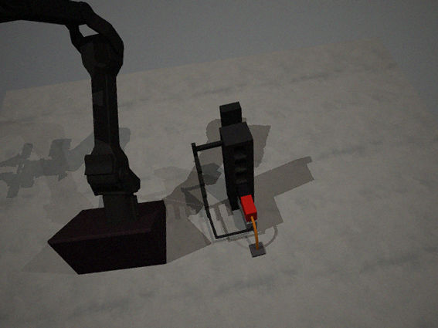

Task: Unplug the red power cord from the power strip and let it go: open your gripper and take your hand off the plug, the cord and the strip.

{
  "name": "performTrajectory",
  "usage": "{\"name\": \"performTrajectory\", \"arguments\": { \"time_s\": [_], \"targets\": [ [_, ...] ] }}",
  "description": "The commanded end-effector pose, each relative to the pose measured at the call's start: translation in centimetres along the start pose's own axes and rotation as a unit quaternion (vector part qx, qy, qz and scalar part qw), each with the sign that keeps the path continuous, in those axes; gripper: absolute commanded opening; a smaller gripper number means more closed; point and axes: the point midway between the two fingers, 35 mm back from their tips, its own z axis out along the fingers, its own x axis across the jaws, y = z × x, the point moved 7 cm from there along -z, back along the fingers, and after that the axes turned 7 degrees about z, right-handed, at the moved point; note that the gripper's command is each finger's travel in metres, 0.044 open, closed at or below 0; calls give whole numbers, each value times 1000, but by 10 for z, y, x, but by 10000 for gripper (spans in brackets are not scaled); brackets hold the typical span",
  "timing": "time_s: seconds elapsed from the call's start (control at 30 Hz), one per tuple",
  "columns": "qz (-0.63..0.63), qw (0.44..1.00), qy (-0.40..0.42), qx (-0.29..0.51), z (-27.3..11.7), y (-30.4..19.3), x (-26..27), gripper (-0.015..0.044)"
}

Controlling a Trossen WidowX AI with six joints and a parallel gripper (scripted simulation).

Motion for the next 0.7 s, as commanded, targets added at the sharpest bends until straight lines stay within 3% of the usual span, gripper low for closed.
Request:
{"name": "performTrajectory", "arguments": {
  "time_s": [0.0,0.3,0.4,0.67],
  "targets": [
    [15,998,26,-52,-10,20,17,160],
    [78,953,172,-238,-78,92,85,160],
    [33,937,196,-288,-102,105,101,160],
    [59,879,309,-359,-159,127,139,160]
  ]
}}
